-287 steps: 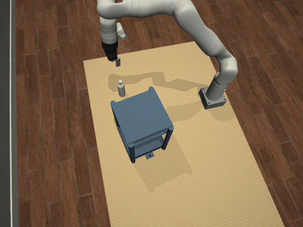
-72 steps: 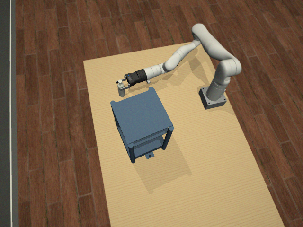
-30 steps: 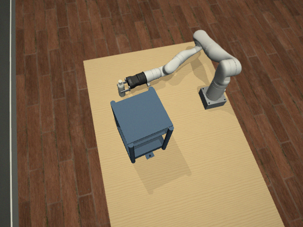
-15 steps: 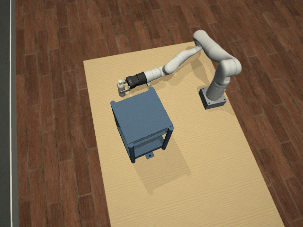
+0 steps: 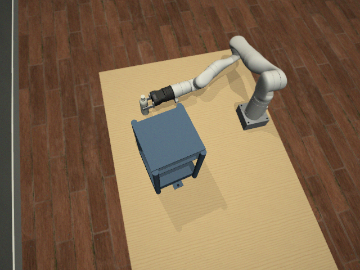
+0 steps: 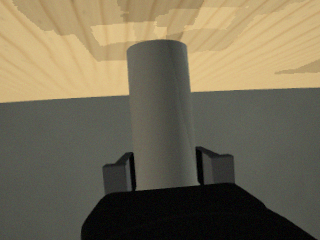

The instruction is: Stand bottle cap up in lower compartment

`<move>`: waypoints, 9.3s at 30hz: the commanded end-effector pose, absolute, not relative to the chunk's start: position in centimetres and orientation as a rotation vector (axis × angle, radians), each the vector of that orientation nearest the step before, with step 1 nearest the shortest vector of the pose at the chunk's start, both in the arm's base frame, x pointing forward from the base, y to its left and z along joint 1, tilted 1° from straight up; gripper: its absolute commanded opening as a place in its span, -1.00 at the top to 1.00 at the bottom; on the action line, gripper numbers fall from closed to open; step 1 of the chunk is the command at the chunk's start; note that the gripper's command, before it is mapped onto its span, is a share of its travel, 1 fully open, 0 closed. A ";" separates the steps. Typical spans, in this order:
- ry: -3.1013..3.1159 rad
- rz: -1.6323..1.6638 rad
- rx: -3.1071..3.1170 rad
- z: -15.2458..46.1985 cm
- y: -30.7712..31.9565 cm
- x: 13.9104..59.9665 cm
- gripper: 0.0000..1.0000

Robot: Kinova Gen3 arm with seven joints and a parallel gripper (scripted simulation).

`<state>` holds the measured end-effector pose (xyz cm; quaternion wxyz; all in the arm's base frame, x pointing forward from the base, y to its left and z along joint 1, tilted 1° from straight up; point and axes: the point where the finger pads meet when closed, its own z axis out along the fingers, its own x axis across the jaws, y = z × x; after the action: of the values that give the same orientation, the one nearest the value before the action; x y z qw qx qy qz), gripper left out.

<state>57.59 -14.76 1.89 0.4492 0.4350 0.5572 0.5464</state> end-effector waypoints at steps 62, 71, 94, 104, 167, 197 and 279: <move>1.378 1.359 1.072 8.0 -14.4 57.5 1.00; 1.378 1.359 1.072 9.2 -14.4 57.5 1.00; 1.378 1.358 1.073 9.5 -14.4 57.5 1.00; 1.378 1.359 1.072 9.5 -13.7 57.3 1.00; 1.380 1.356 1.074 9.1 -1.7 54.7 1.00; 1.379 1.351 1.077 8.9 -1.7 55.2 1.00; 1.623 1.595 0.865 9.1 -1.7 55.2 1.00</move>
<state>55.10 -1.49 9.13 0.3470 0.3305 0.6285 0.6127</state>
